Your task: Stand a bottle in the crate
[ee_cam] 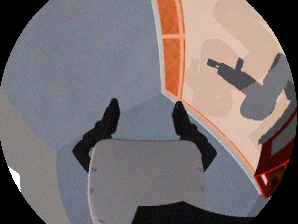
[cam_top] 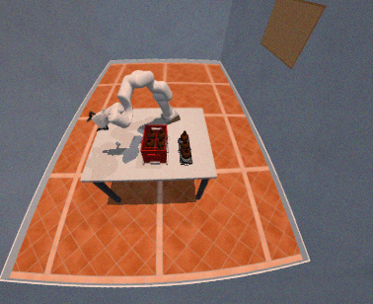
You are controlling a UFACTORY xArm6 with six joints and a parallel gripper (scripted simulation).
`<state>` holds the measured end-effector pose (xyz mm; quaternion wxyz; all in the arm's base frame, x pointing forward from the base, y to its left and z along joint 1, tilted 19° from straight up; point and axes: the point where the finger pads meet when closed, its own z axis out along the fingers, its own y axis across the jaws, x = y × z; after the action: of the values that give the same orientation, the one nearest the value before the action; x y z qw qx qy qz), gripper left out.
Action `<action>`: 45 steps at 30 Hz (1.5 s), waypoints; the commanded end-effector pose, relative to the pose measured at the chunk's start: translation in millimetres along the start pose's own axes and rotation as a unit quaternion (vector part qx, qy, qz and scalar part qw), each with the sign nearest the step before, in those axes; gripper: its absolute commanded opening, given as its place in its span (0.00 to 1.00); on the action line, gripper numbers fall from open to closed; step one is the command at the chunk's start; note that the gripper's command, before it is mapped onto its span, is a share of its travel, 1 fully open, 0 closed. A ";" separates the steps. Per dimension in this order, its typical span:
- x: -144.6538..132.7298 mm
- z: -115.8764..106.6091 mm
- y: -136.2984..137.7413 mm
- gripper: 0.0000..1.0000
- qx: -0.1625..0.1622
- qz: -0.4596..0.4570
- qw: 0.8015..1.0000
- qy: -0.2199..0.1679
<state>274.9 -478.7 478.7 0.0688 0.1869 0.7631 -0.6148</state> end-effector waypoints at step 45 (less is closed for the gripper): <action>66.5 -273.3 266.1 1.00 -0.433 0.269 0.826 0.242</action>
<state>343.8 -161.6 281.3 0.1109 0.4762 0.8633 -0.1252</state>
